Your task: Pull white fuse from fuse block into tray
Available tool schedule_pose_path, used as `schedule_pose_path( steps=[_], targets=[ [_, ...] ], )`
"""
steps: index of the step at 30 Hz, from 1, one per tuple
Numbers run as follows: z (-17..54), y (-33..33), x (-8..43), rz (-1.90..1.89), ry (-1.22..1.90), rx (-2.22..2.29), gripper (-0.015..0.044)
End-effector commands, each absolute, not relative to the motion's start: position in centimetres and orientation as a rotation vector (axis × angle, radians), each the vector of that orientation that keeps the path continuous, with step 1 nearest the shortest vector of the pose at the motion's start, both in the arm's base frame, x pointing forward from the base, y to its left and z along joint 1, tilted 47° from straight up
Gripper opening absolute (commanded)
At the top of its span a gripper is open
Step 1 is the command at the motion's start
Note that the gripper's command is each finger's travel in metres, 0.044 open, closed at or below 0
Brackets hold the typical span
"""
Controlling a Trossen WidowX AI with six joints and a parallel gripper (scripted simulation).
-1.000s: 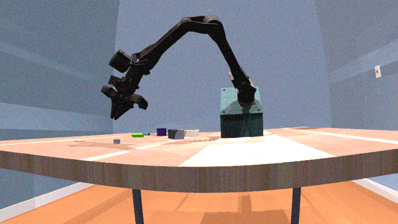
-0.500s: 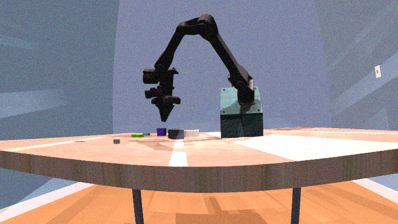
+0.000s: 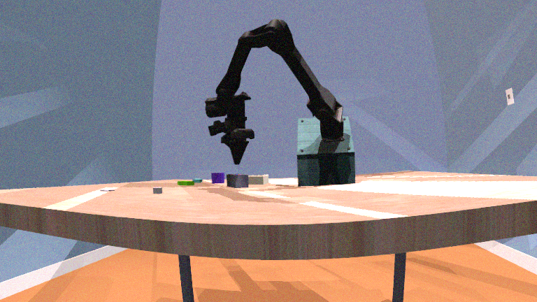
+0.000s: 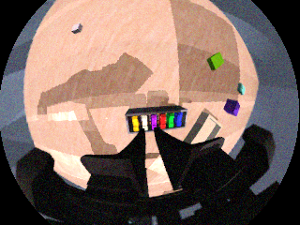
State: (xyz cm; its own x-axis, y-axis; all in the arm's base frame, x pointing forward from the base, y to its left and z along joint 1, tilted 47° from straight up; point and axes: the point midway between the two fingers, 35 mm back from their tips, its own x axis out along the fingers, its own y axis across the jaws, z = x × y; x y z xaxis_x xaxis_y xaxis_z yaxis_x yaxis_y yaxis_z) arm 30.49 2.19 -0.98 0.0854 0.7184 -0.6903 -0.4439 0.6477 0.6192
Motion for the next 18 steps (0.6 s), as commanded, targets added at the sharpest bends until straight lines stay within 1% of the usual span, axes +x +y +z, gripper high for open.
schedule_pose_path(
  steps=[1, 18],
  targets=[
    [-1.3, 2.6, 30.3, 0.883, 1.209, 0.283, 0.0062],
    [-2.3, 3.9, 30.2, 0.883, 1.208, 0.284, 0.0062]
  ],
)
